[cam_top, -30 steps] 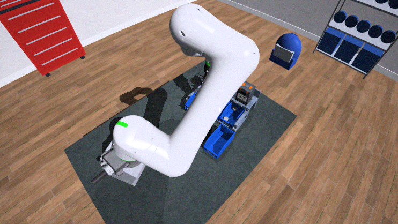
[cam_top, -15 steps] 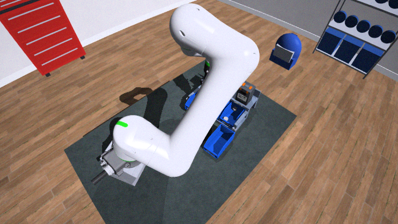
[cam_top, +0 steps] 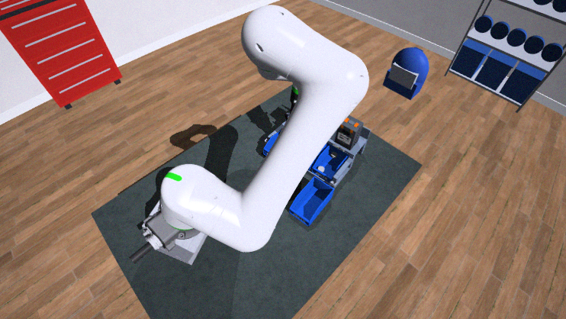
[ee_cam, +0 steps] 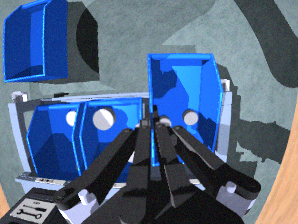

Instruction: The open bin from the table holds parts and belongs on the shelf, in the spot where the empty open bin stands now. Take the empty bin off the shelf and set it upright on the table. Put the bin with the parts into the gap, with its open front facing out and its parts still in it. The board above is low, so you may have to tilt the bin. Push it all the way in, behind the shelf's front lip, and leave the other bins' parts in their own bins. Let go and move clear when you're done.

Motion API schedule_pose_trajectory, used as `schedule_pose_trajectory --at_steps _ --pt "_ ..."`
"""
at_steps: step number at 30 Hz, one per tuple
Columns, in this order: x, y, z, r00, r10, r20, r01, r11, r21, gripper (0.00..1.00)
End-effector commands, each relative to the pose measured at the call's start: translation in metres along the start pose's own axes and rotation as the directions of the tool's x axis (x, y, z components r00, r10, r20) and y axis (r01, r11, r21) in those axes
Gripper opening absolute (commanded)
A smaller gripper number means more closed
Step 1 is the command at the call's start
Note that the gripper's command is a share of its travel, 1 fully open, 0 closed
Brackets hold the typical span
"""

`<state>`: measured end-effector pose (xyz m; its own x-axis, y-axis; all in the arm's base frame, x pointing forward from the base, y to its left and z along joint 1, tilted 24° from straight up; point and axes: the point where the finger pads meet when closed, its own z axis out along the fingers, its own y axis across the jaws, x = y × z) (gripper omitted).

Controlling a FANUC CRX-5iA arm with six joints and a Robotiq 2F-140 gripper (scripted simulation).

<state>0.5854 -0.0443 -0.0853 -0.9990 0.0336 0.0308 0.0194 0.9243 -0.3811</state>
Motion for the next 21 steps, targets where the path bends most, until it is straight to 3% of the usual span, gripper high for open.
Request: schedule_pose_trajectory --at_steps 1,21 --pt "-0.002 0.0 -0.001 1.0 0.0 0.004 0.0 1.0 0.0 0.1" --pt "-0.012 0.0 -0.002 1.0 0.0 0.023 0.0 1.0 0.0 0.1"
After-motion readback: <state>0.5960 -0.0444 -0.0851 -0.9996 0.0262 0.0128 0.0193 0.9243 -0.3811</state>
